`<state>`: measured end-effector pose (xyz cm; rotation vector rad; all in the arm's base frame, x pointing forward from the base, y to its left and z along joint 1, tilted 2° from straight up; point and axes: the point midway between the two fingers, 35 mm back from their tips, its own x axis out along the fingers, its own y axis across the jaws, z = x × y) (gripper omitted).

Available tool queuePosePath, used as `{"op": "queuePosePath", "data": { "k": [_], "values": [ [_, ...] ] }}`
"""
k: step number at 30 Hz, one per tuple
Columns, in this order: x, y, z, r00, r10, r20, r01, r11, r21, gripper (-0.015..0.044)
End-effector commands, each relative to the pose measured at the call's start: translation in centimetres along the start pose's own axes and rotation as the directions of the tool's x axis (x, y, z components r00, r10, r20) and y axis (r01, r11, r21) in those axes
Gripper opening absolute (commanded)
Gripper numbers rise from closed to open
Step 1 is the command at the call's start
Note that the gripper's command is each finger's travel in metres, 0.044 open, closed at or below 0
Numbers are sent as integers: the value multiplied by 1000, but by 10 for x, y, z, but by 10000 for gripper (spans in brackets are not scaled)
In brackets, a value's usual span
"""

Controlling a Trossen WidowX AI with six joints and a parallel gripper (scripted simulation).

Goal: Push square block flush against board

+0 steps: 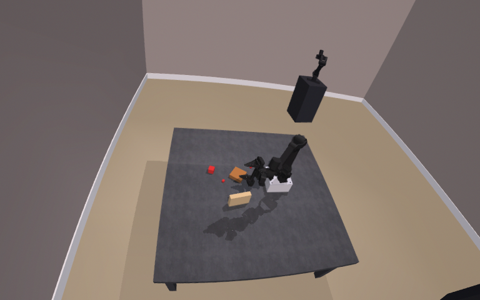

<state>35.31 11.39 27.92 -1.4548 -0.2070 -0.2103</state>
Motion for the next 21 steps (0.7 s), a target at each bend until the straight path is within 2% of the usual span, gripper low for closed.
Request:
{"op": "queuePosePath", "data": {
  "k": [1, 5, 15, 21],
  "values": [
    [0, 0, 0, 1000, 0, 0, 0, 1000, 0, 374],
    [5, 8, 4, 999, 41, 10, -41, 999, -14, 269],
    [30, 65, 23, 944, 326, 55, -319, 942, -103, 6],
    [36, 98, 28, 868, 493, 60, -481, 864, -145, 0]
  ]
}}
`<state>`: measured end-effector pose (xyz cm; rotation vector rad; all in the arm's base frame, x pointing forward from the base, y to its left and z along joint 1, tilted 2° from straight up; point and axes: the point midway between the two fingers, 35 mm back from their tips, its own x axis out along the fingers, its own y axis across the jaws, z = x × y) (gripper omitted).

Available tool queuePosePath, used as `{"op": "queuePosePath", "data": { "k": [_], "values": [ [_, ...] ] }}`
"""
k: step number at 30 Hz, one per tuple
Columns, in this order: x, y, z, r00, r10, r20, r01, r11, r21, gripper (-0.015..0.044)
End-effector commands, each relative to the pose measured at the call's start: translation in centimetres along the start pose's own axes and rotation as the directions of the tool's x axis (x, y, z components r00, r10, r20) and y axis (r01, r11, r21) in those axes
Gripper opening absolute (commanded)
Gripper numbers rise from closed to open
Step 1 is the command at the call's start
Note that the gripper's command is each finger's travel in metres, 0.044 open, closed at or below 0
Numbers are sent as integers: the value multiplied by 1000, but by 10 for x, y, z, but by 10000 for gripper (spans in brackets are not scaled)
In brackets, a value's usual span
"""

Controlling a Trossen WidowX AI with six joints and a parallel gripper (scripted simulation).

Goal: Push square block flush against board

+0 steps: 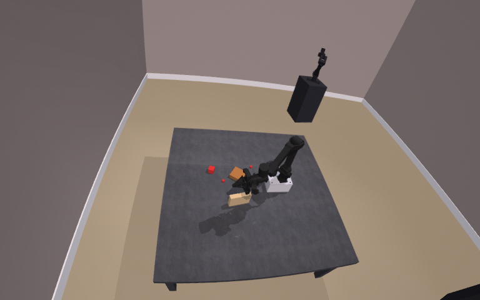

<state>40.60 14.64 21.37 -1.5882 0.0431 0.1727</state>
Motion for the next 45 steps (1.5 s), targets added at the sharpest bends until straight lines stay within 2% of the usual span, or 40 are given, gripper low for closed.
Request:
{"op": "queuePosePath", "data": {
  "k": [1, 13, 26, 39, 45],
  "values": [
    [12, 19, 6, 991, 130, 23, -130, 991, -17, 0],
    [24, 75, 11, 871, 490, 40, -487, 871, -58, 0],
    [4, 122, 6, 591, 807, 21, -805, 591, -52, 0],
    [-41, 143, -4, 203, 979, -9, -979, 203, 14, 0],
    [-44, 143, -4, 181, 983, -10, -983, 181, 19, 0]
  ]
}}
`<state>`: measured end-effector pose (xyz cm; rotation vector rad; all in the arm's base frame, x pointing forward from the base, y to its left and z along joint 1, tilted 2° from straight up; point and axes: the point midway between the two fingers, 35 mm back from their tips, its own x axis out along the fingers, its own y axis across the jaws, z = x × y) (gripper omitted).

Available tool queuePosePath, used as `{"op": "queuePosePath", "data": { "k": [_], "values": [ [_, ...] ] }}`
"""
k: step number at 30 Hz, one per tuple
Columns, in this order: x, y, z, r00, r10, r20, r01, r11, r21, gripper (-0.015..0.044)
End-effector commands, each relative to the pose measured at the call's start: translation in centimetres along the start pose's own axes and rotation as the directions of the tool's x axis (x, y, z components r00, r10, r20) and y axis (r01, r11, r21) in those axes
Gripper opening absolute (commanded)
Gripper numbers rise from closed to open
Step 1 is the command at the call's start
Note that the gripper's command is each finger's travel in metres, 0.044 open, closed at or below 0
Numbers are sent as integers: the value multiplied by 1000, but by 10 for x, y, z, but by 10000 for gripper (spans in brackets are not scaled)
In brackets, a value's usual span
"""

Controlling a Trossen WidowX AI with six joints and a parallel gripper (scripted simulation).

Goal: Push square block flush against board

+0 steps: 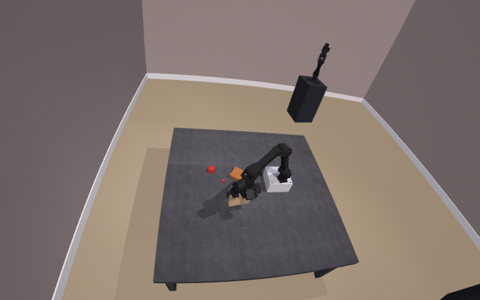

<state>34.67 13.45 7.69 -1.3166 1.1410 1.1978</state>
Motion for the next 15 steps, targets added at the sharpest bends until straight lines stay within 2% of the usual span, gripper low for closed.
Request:
{"op": "queuePosePath", "data": {
  "k": [1, 3, 6, 15],
  "values": [
    [-1, 3, 0, 1000, 25, 5, -25, 1000, 10, 0],
    [10, 2, 1, 1000, 25, 4, -25, 1000, 10, 0],
    [46, 3, 1, 1000, 25, 3, -25, 1000, 9, 0],
    [48, 3, -3, 1000, 25, 3, -25, 1000, 9, 0]
  ]
}}
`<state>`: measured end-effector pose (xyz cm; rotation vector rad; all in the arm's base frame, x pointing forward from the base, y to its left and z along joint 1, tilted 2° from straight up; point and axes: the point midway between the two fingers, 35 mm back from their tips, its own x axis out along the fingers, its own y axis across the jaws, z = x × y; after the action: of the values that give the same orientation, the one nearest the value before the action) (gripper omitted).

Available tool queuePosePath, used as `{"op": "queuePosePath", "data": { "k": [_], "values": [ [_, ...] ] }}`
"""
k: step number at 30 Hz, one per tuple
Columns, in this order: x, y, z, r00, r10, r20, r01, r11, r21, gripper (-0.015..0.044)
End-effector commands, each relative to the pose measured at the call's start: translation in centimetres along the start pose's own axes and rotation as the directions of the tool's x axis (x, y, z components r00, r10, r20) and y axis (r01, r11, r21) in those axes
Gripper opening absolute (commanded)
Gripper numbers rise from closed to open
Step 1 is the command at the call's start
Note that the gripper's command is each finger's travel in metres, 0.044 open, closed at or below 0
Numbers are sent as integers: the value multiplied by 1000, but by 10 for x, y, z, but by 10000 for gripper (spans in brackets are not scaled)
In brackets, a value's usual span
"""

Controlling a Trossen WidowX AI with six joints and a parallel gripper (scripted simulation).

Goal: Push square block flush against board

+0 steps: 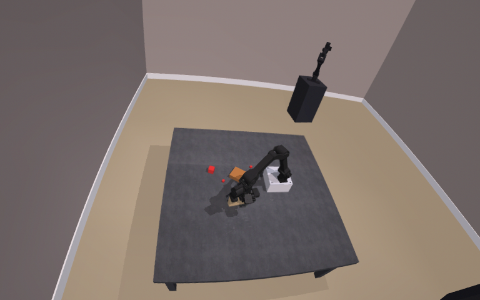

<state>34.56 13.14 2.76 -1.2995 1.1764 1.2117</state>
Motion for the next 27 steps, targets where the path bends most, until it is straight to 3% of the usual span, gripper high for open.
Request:
{"op": "queuePosePath", "data": {
  "k": [1, 27],
  "values": [
    [-1, -2, -2, 1000, -9, 9, 9, 1000, -1, 0],
    [0, -3, -39, 1000, -9, 6, 9, 1000, -1, 0]
  ]
}}
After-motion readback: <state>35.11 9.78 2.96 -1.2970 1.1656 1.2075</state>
